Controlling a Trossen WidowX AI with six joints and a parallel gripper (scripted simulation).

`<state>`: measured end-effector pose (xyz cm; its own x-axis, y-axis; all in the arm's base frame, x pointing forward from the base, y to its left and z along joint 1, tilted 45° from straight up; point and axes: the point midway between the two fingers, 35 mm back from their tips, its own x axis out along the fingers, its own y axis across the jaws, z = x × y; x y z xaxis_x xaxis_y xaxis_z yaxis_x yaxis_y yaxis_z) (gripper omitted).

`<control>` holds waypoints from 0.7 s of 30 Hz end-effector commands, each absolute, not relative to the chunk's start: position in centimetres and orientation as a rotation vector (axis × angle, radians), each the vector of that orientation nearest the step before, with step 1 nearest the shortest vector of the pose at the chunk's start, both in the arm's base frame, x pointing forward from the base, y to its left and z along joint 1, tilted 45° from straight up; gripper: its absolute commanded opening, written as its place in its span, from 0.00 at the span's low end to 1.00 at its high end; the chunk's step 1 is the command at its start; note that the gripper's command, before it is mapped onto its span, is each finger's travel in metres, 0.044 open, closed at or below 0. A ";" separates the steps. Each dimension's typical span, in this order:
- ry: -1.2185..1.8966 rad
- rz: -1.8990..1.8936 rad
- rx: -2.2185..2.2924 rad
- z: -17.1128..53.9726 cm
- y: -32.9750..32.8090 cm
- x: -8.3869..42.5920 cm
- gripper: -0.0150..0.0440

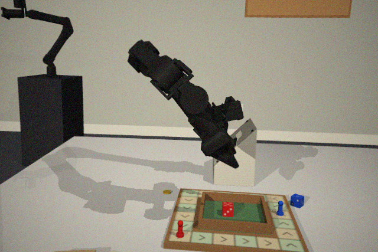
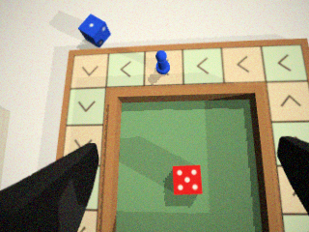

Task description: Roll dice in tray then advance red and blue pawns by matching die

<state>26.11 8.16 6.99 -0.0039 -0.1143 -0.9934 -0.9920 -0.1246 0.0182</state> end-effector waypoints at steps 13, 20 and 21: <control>1.594 0.873 -1.839 3.4 7.5 26.1 1.00; 1.625 0.476 -1.531 0.3 10.2 24.6 0.72; 1.625 0.406 -1.473 -0.2 10.7 24.2 0.72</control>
